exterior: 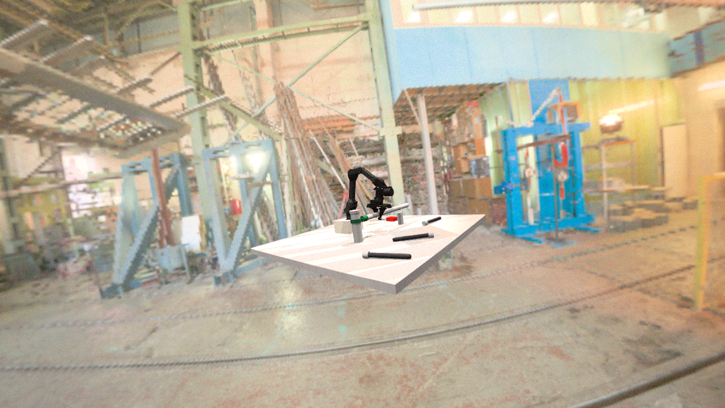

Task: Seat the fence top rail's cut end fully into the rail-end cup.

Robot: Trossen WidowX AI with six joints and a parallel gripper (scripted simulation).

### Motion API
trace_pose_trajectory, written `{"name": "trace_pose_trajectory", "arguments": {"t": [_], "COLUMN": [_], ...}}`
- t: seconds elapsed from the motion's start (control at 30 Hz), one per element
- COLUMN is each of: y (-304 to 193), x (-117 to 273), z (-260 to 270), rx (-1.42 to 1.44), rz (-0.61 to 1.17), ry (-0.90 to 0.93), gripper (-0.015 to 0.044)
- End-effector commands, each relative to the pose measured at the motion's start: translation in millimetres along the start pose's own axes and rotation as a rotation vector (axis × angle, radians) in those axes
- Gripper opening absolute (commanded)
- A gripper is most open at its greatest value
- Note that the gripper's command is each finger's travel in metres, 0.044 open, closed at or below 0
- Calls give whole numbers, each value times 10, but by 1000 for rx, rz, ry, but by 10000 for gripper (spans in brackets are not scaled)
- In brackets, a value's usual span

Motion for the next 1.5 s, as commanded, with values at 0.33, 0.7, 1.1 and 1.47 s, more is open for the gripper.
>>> {"name": "trace_pose_trajectory", "arguments": {"t": [0.33,0.7,1.1,1.47], "y": [67,118,173,224], "x": [-7,-13,-21,-29], "z": [0,-3,-6,-8], "rx": [0,0,0,0], "rz": [-2,-2,-3,-4], "ry": [1,1,1,1], "gripper": [0,0,0,0]}}
Point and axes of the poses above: the point midway between the two fingers, 35 mm back from their tips, its own x axis back along the fingers, its own z axis across the jaws, y = z × x, the point moved 6 cm from there along x, back along the fingers, and after that the axes turned 6 degrees about x, right-handed, at the moved point
